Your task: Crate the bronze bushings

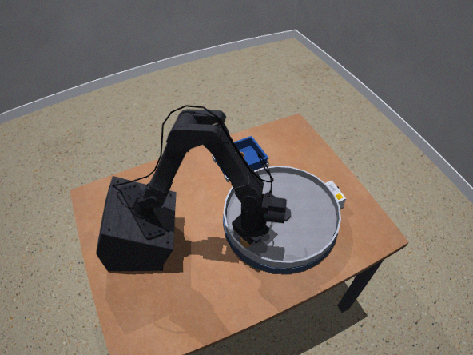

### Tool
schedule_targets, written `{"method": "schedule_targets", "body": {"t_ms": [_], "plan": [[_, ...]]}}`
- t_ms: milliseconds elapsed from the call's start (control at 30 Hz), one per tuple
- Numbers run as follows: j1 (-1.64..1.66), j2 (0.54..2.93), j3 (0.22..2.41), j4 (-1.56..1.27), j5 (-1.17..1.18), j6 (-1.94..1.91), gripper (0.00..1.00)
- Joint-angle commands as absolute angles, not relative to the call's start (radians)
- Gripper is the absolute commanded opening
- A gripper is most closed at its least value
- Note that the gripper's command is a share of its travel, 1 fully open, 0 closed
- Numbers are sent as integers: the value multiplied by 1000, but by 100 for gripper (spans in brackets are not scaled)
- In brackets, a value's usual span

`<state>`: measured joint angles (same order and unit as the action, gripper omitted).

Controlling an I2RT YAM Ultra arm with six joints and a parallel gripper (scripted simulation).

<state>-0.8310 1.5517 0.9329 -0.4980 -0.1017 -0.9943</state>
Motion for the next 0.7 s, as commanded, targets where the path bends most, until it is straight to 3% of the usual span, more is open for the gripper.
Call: {"method": "schedule_targets", "body": {"t_ms": [0,667], "plan": [[-847,1476,983,-593,-120,-1009,0],[-857,1400,1033,-725,-127,-1023,0]]}}
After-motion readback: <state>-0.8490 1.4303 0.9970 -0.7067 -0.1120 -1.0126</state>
